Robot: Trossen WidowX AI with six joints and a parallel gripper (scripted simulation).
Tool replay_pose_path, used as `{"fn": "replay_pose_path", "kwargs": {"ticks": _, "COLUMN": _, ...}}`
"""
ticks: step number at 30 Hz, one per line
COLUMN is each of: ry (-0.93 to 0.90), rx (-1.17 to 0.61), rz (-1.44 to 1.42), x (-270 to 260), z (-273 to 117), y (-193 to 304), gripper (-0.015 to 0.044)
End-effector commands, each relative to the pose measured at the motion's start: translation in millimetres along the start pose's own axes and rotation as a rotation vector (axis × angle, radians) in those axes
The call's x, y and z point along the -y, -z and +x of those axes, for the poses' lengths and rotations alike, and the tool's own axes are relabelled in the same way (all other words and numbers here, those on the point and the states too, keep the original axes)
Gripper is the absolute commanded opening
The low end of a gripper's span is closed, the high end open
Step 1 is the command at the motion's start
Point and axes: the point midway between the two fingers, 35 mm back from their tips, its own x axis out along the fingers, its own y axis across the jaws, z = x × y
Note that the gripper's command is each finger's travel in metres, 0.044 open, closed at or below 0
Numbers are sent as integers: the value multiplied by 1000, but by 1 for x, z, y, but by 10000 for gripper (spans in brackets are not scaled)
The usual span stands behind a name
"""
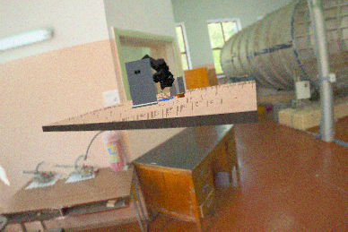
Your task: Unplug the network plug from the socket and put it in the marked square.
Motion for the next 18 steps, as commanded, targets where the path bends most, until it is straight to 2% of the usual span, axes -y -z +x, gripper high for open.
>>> {"fn": "replay_pose_path", "kwargs": {"ticks": 1, "ry": 2, "rx": 6, "rz": 0, "x": 3, "z": 3, "y": 0, "gripper": 0}}
{"fn": "replay_pose_path", "kwargs": {"ticks": 18, "ry": 6, "rx": 2, "rz": 1, "x": 10, "z": 17, "y": 3, "gripper": 0}}
